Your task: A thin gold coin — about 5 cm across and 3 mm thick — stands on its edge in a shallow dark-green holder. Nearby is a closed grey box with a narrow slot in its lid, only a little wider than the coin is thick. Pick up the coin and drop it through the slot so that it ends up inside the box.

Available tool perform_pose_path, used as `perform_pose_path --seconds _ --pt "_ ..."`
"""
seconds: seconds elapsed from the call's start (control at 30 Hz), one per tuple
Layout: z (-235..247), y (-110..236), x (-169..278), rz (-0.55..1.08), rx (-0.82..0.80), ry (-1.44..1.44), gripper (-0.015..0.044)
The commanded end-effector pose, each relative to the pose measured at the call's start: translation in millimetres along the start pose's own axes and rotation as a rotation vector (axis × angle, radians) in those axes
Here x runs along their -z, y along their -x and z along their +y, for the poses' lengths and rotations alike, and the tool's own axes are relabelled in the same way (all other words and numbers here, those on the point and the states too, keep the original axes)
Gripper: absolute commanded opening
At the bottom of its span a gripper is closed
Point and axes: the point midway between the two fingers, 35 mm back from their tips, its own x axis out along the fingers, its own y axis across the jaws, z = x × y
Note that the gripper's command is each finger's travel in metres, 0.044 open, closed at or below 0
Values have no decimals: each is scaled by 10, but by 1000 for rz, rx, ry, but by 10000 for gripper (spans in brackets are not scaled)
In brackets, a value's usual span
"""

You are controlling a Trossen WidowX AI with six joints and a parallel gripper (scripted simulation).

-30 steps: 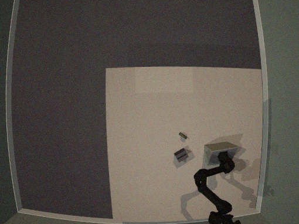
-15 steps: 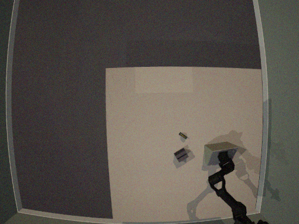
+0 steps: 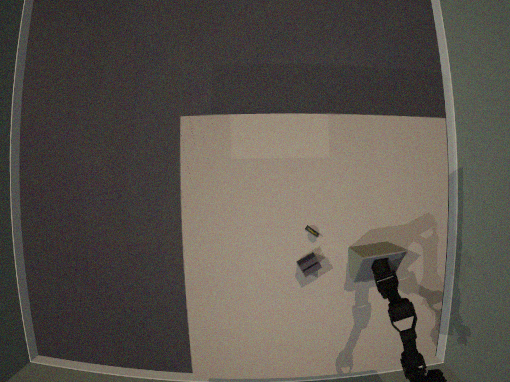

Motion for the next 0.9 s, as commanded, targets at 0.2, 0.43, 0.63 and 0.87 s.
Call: perform_pose_path --seconds 0.2,0.43,0.63,0.87 --pt "325 93 1448 440 -108 -79 161" --pt "423 634 2457 772 -125 -219 161" --pt "355 1275 3083 1030 -66 -287 161" --pt "234 2178 3682 1314 24 -411 161"
